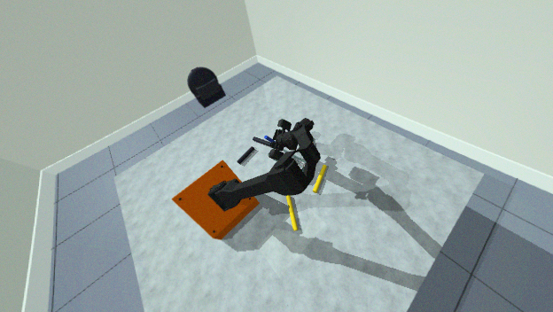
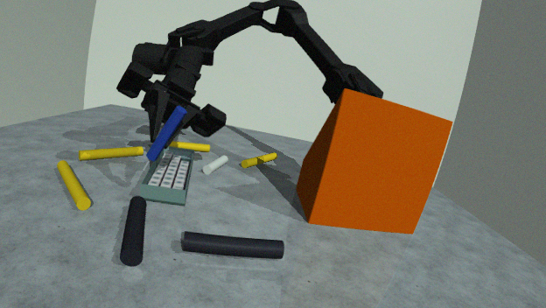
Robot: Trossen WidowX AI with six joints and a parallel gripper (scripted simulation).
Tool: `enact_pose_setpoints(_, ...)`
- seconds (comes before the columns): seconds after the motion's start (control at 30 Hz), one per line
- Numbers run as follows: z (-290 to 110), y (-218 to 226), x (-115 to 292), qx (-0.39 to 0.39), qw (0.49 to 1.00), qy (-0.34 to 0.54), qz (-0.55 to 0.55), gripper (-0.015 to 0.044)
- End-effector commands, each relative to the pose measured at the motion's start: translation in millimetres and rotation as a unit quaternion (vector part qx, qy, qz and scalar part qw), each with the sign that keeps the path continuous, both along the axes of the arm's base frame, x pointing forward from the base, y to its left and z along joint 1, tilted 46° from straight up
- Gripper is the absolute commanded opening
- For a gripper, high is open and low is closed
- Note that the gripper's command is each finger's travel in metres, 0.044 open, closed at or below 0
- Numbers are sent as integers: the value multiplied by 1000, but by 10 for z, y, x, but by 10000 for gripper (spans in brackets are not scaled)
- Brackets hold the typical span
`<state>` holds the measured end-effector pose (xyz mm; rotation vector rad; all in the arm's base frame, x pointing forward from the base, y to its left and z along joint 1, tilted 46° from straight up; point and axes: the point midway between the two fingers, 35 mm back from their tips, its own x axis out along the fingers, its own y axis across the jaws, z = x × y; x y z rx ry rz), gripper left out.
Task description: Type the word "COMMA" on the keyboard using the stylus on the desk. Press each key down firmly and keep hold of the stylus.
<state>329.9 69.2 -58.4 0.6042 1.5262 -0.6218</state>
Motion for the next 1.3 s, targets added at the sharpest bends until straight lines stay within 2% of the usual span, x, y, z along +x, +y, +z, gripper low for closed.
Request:
enact_pose_setpoints(0.0,132,-23,66,22,997,20,-70,0)
enact_pose_setpoints(0.37,536,-109,192,69,964,78,-245,0)
enact_pose_setpoints(0.57,533,-121,195,70,963,79,-248,0)
enact_pose_setpoints(0.83,299,-366,223,69,963,79,-248,0)
enact_pose_setpoints(1.27,299,-366,223,69,963,79,-248,0)
